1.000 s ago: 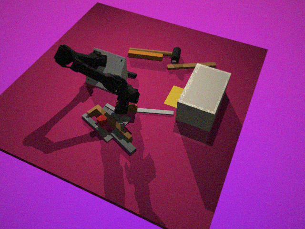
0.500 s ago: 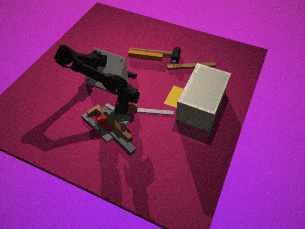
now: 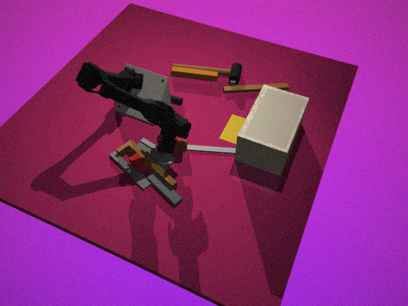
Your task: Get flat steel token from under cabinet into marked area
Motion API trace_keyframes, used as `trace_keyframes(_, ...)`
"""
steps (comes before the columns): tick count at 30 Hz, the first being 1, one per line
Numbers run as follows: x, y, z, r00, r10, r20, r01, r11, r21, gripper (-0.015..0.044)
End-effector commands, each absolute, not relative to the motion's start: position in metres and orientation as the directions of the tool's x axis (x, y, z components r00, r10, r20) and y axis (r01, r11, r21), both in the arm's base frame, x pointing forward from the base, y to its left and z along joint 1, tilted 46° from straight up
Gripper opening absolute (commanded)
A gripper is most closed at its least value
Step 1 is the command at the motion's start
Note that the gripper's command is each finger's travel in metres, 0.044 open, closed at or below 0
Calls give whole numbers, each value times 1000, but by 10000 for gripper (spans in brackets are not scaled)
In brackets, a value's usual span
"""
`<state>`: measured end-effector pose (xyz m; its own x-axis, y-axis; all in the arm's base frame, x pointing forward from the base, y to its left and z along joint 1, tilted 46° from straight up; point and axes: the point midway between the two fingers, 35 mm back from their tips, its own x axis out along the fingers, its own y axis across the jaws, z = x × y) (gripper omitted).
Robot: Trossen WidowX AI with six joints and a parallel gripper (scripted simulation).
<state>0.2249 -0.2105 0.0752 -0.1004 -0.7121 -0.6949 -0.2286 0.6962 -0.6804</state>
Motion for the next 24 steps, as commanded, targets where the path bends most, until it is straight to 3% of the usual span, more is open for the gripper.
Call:
trace_keyframes(1,232,-210,74,-100,-712,-695,-232,695,-680,0)
trace_keyframes(24,259,-207,67,-99,-711,-696,-237,696,-678,0)
